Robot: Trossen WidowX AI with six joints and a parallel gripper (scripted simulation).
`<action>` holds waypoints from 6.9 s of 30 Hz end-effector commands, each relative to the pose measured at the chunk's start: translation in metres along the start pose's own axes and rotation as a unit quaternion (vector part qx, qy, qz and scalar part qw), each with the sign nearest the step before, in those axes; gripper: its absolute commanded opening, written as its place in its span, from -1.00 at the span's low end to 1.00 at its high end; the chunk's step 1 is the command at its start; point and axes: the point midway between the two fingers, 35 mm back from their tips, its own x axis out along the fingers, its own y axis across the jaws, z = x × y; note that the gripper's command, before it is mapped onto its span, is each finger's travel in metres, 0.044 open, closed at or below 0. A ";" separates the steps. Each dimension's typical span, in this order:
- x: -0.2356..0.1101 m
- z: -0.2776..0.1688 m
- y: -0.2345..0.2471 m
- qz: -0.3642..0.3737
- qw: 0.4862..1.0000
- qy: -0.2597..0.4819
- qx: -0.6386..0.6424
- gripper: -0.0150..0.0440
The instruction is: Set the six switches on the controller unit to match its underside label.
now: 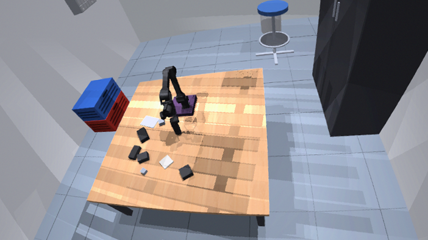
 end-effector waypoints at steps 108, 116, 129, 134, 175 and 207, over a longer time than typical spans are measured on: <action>0.024 -0.087 -0.001 -0.002 0.997 0.073 0.000 0.65; 0.027 -0.093 -0.001 -0.002 0.997 0.074 0.000 0.65; 0.033 -0.101 -0.001 -0.002 0.997 0.074 0.000 0.65; 0.036 -0.104 -0.001 -0.002 0.997 0.074 0.000 0.65; 0.060 -0.126 -0.001 -0.002 0.997 0.075 0.000 0.65; 0.083 -0.139 -0.002 -0.002 0.997 0.075 0.000 0.65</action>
